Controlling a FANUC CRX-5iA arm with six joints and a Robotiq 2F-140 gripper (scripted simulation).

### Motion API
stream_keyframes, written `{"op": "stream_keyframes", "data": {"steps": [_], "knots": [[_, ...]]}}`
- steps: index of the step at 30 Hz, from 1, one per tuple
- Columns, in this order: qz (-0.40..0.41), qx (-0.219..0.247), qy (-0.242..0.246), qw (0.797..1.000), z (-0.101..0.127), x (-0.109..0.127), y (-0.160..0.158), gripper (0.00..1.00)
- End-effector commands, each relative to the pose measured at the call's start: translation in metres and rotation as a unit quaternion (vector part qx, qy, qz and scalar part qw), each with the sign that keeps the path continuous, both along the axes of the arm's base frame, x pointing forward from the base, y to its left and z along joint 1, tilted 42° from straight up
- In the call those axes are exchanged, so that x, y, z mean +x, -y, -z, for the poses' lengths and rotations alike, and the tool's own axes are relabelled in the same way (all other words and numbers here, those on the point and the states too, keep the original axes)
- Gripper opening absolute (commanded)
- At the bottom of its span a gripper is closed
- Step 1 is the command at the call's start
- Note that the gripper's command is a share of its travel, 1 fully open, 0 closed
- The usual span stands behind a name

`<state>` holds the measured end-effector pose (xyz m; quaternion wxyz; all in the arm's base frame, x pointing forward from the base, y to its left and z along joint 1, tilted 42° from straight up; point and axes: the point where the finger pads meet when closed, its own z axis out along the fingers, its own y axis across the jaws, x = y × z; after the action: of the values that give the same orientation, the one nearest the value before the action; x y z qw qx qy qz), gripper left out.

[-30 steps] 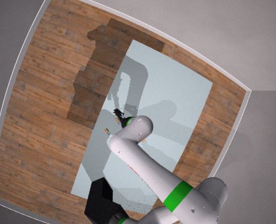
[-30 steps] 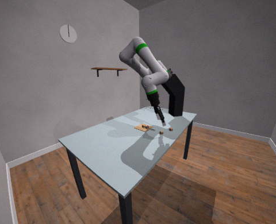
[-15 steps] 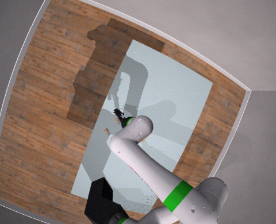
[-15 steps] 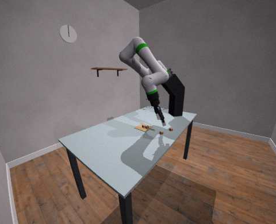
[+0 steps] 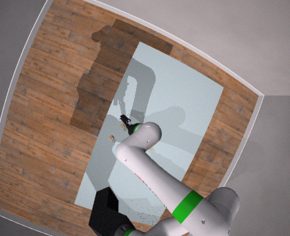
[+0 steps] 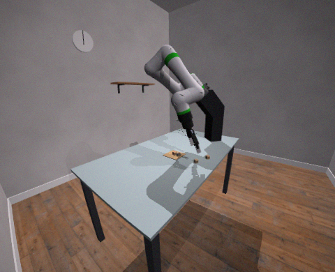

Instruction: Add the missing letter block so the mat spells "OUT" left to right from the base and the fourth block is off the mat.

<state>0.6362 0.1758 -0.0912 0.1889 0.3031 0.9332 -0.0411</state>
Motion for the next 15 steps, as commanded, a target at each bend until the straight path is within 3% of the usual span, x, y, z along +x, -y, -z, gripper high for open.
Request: {"op": "stream_keyframes", "data": {"steps": [1, 7, 9, 12, 15], "knots": [[0.000, 0.001, -0.002, 1.000, -0.014, 0.007, 0.058, 1.00], [0.000, 0.001, -0.001, 1.000, -0.029, 0.007, 0.122, 1.00], [0.000, 0.001, -0.001, 1.000, -0.029, 0.007, 0.122, 1.00], [0.000, 0.000, 0.000, 1.000, -0.038, 0.004, 0.166, 1.00], [0.000, 0.000, 0.000, 1.000, -0.039, 0.004, 0.168, 1.00]]}}
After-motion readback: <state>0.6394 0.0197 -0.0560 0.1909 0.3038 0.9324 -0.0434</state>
